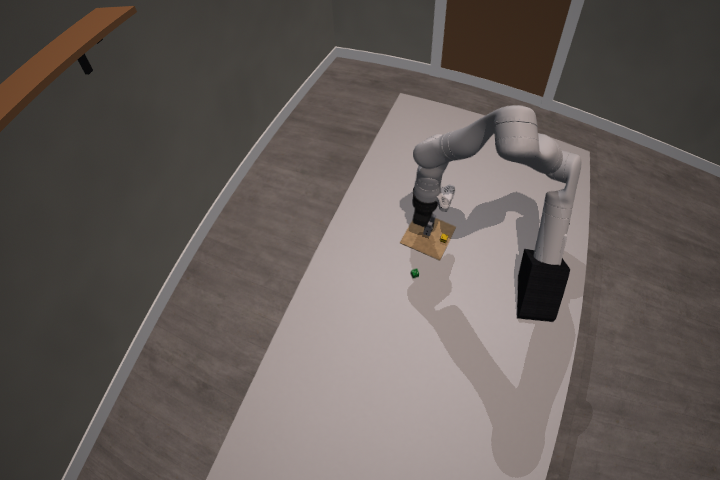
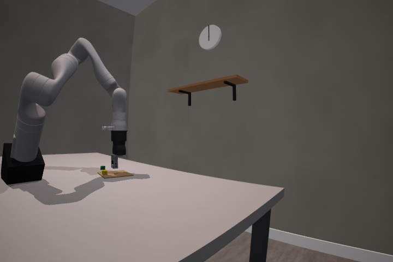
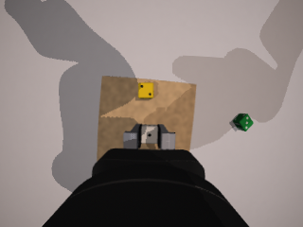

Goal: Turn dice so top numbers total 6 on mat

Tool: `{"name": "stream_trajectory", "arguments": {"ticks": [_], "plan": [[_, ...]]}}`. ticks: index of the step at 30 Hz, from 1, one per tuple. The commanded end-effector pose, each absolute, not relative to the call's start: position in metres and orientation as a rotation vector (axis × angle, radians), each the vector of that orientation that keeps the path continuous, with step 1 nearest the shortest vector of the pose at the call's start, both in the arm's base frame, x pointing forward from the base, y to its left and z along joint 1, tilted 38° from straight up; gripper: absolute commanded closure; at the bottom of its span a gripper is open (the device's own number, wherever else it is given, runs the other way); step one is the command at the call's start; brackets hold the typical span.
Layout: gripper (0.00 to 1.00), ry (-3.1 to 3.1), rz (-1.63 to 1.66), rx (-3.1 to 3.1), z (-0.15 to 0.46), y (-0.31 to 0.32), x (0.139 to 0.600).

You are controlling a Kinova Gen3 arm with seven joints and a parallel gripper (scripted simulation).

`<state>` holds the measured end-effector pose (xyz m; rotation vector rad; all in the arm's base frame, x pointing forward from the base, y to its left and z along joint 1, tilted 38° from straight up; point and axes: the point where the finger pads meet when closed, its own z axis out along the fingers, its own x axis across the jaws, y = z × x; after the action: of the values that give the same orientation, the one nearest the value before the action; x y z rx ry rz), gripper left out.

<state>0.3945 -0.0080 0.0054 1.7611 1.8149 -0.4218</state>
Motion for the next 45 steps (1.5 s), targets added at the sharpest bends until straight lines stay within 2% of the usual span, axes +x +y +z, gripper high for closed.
{"name": "stream_trajectory", "arguments": {"ticks": [1,45], "plan": [[0.60,1.801,-0.437,1.773,0.0011,-0.0184,0.3940],[0.60,1.801,-0.437,1.773,-0.0068,-0.0244,0.3958]]}}
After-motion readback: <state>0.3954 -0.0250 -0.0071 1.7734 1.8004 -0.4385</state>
